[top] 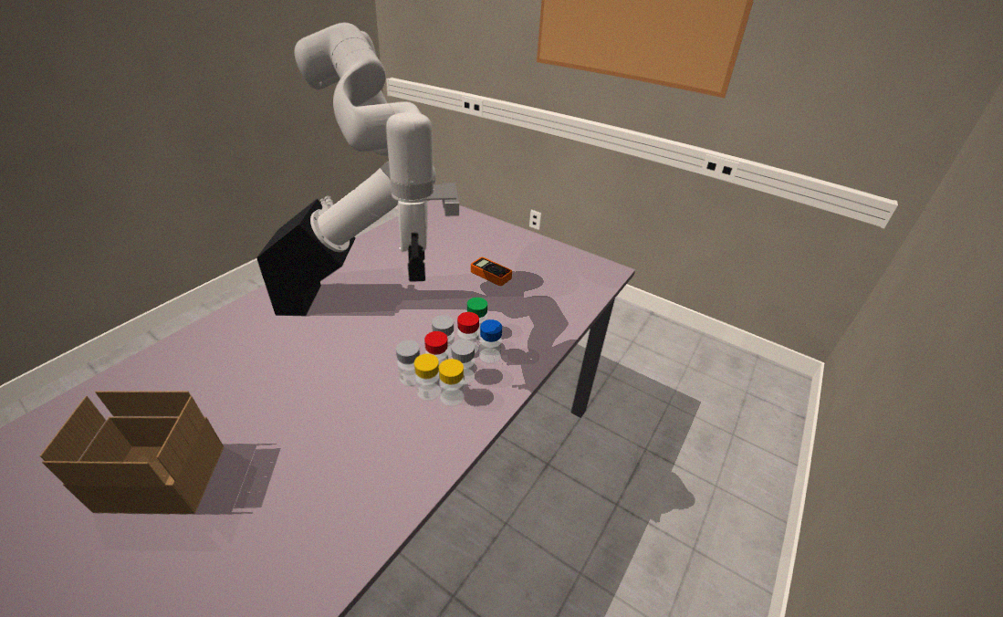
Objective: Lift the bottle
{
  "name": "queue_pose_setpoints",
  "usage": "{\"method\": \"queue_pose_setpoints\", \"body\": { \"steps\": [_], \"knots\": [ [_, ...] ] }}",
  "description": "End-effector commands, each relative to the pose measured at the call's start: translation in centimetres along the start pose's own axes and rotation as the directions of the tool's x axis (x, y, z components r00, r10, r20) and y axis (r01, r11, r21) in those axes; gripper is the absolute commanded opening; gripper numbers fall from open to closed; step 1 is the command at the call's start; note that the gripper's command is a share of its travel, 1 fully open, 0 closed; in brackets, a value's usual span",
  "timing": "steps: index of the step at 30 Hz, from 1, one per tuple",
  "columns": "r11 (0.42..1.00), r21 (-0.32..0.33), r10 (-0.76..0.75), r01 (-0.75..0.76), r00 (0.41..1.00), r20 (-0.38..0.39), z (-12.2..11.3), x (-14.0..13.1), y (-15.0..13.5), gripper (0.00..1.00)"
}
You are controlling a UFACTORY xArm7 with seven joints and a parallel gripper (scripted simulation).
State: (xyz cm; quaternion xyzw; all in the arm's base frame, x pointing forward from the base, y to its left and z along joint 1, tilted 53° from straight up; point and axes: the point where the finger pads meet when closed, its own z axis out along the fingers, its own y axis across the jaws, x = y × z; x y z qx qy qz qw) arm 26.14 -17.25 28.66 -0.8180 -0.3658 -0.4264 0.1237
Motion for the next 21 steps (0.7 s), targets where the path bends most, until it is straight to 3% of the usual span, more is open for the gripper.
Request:
{"method": "queue_pose_setpoints", "body": {
  "steps": [1,12,21],
  "knots": [
    [1.0,-0.004,0.0,0.0,1.0,0.0,-0.1,0.0,0.1,0.79],
    [1.0,-0.001,-0.014,0.014,1.0,-0.005,0.1,1.0,-0.3,0.79],
    [0.997,0.008,-0.083,0.083,0.996,-0.013,1.5,5.8,-2.8,0.79]
  ]
}}
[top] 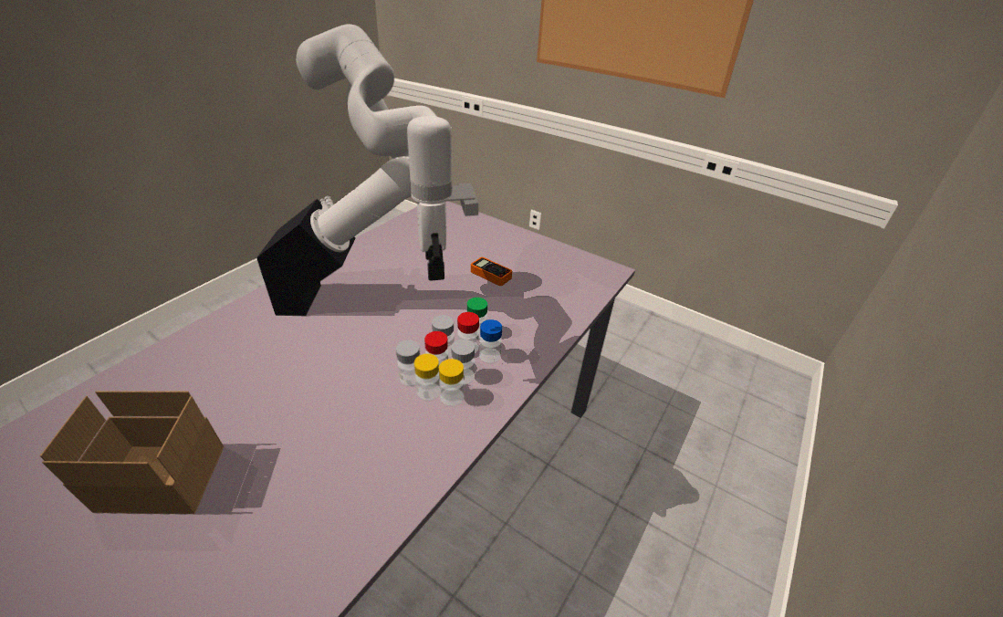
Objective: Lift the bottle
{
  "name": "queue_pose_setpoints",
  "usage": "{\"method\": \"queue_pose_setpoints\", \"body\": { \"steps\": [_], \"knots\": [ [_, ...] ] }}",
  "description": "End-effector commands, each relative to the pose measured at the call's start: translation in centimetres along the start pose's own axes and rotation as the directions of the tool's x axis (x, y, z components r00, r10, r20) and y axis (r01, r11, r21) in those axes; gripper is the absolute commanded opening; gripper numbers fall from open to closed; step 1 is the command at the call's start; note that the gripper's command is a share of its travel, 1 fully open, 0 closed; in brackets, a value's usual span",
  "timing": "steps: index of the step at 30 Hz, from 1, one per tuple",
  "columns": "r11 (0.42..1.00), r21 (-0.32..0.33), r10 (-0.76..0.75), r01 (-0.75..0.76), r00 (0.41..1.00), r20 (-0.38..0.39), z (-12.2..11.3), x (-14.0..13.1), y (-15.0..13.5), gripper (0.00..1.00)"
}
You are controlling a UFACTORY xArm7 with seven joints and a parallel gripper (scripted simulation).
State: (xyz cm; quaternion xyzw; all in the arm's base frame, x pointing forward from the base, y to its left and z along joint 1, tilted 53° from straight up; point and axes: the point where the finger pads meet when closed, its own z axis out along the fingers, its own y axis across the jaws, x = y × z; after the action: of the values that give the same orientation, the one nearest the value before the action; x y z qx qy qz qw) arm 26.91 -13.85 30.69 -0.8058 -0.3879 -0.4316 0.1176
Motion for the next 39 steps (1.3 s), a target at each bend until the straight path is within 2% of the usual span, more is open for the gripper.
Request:
{"method": "queue_pose_setpoints", "body": {
  "steps": [1,2,3,12,17,19,22,29,39],
  "knots": [
    [0.999,0.0,-0.032,0.032,0.999,-0.004,0.5,2.3,-1.0,0.79],
    [0.999,0.0,-0.032,0.032,0.999,-0.004,0.5,2.3,-1.0,0.79],
    [0.999,0.002,-0.051,0.051,0.999,-0.006,0.9,3.7,-1.8,0.79],
    [0.991,0.008,-0.135,0.135,0.991,-0.01,2.7,8.8,-6.1,0.79],
    [0.983,0.007,-0.184,0.185,0.983,-0.01,3.9,11.3,-9.3,0.79],
    [0.983,0.007,-0.184,0.185,0.983,-0.01,3.9,11.3,-9.3,0.79],
    [0.978,0.004,-0.211,0.211,0.978,-0.01,4.5,12.5,-11.2,0.79],
    [0.972,-0.002,-0.237,0.237,0.972,-0.008,5.3,13.5,-13.3,0.79],
    [0.971,-0.001,-0.24,0.24,0.971,-0.012,5.6,13.6,-13.5,0.79]
  ]
}}
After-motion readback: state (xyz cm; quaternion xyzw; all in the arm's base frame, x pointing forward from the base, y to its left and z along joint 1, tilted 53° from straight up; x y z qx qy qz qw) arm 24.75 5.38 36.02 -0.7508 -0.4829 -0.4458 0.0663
